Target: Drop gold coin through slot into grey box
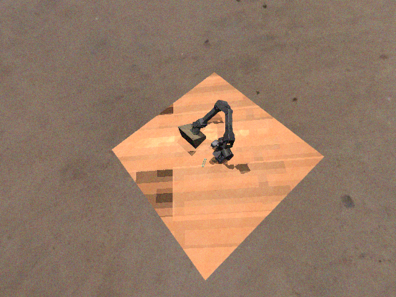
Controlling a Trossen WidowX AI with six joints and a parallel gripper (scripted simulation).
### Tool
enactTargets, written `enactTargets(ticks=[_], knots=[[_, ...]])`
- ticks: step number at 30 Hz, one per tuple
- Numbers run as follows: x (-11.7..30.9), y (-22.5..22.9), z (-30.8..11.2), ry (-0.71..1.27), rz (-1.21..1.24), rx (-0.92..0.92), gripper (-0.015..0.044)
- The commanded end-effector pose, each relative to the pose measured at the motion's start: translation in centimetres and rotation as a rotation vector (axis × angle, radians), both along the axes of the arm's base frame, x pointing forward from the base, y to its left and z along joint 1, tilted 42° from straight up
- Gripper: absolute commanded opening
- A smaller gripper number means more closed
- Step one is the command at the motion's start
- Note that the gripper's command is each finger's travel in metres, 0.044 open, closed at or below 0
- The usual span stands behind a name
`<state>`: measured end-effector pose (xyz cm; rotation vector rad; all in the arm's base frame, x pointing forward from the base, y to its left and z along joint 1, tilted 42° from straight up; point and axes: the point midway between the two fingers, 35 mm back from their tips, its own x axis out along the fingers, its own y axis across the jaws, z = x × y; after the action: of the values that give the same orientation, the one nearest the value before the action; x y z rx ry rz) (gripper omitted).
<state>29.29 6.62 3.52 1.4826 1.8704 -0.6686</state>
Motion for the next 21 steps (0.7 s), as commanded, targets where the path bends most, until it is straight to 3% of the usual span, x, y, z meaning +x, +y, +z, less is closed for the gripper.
enactTargets(ticks=[1, 21], knots=[[0.0, -0.01, -0.02, -0.001, 0.001, 0.001, 0.0], [-0.22, 0.8, -0.7, 0.004, -0.005, 0.0, 0.0]])
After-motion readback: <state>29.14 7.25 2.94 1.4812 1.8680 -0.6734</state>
